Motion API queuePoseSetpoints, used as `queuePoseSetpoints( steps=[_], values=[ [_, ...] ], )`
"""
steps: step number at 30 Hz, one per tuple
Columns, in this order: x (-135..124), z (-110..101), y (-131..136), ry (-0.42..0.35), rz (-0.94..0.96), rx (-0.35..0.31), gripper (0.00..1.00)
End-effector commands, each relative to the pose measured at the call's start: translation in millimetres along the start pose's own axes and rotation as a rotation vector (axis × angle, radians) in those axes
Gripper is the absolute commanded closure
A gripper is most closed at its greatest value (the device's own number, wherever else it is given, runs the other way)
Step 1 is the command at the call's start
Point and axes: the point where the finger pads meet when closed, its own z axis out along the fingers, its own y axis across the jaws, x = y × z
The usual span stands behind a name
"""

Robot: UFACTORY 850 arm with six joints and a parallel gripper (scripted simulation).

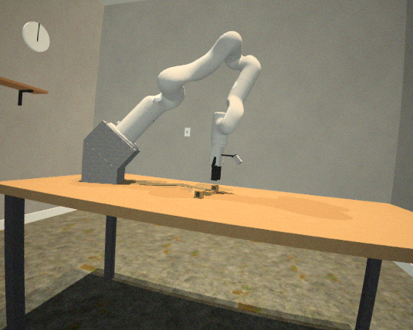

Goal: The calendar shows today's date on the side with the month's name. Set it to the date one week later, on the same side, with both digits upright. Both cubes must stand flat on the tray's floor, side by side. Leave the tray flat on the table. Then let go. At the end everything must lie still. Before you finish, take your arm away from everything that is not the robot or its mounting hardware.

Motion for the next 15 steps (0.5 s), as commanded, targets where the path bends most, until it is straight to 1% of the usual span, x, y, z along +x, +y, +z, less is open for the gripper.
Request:
queuePoseSetpoints(
  steps=[1,8,15],
  values=[
    [0.4,7.7,-0.1,0.001,0.000,0.000,0.51],
    [0.3,14.4,-0.2,0.001,0.000,0.000,0.51],
    [0.3,16.6,-0.2,0.001,0.000,0.000,0.51]
  ],
)
